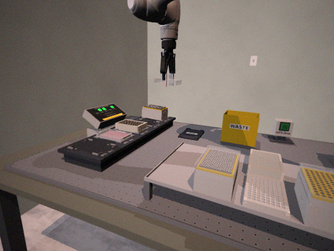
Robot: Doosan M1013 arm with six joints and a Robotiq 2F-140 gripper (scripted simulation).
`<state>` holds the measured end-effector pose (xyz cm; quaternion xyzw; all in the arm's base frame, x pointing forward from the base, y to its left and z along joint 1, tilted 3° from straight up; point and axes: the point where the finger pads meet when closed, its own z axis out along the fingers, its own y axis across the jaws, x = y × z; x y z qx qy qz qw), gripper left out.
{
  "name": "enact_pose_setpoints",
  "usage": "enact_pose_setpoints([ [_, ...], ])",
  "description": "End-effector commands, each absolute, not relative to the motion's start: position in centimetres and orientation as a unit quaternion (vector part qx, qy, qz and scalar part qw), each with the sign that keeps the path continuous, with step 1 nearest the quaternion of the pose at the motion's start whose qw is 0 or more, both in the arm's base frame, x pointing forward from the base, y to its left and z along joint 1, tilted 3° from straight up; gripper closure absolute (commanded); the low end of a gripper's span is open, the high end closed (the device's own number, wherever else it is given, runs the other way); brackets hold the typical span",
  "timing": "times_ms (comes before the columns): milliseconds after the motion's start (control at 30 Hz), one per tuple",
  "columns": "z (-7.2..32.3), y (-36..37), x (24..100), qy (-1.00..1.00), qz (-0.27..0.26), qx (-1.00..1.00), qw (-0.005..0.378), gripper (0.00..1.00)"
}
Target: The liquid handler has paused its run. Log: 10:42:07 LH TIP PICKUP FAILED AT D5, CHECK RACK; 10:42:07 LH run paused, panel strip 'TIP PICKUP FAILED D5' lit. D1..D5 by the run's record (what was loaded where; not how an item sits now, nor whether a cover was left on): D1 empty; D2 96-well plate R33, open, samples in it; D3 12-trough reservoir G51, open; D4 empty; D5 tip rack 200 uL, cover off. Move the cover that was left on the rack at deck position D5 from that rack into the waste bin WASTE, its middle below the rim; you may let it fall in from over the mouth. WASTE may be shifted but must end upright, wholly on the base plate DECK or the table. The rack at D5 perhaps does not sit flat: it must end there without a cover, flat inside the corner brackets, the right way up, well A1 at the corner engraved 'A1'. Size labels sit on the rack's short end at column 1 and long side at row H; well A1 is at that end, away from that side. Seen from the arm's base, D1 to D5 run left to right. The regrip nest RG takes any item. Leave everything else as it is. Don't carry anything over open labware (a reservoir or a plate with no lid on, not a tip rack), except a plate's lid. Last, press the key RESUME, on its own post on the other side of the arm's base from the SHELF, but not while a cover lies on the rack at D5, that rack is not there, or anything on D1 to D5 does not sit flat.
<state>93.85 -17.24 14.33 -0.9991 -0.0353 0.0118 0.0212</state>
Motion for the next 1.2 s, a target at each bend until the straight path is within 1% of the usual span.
enact_pose_setpoints([
  [0, 14.5, -17.4, 92.4, -0.035, 0.012, -0.999, 0.021, 1.0],
  [533, 14.6, -18.1, 85.4, -0.035, 0.012, -0.999, 0.021, 1.0],
  [1067, 14.6, -18.1, 85.2, -0.028, 0.012, -0.999, 0.021, 1.0],
  [1167, 14.7, -16.6, 85.1, -0.028, 0.012, -0.999, 0.021, 1.0],
])
